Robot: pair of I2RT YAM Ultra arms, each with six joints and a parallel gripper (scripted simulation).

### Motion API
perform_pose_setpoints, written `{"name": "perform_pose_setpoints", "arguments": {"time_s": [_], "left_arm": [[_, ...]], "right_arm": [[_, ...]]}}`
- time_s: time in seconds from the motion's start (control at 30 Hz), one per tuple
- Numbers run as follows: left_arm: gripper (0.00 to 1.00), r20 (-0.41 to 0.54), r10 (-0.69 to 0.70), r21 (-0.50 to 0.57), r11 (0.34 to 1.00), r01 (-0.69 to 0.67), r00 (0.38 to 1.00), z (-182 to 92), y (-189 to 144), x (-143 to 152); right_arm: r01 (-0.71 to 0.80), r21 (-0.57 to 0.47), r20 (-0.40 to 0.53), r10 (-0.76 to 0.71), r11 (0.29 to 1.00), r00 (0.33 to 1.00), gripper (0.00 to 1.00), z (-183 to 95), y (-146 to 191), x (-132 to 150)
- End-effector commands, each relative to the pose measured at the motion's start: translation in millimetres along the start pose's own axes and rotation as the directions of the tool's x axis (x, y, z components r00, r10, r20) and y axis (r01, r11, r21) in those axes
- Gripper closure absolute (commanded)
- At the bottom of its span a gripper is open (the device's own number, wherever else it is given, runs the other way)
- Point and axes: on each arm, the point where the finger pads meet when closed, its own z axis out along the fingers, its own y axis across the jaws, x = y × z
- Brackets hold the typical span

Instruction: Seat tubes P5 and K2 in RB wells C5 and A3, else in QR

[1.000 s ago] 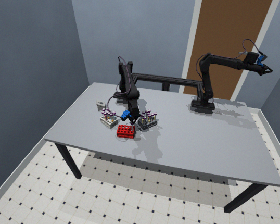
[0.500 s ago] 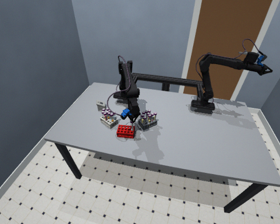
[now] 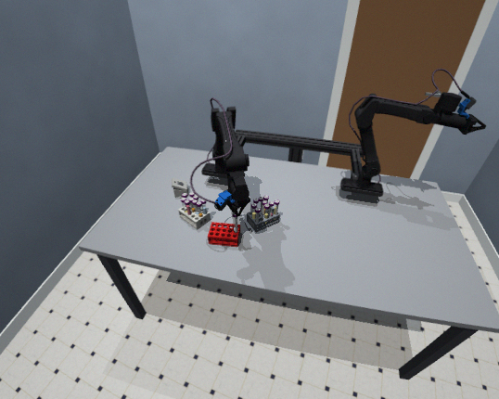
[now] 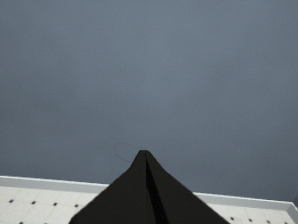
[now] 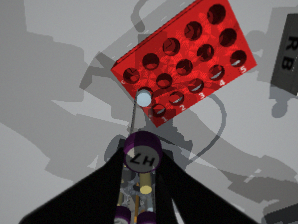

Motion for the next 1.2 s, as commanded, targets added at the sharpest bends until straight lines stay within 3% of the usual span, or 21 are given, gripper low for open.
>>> {"name": "perform_pose_setpoints", "arguments": {"time_s": [0.0,0.2,1.17], "left_arm": [[1.0,0.059,0.006,0.0,1.0,-0.006,0.998,-11,2,-26],[1.0,0.059,0.006,0.0,1.0,-0.006,0.998,-11,2,-26],[1.0,0.059,0.006,0.0,1.0,-0.006,0.998,-11,2,-26]], "right_arm": [[-0.01,-0.029,0.022,0.011,1.0,1.0,1.0,-23,0,-8],[-0.01,-0.008,0.012,0.01,1.0,1.0,1.0,-18,-2,-8],[-0.01,-0.029,0.022,0.011,1.0,1.0,1.0,-54,-3,-7]]}}
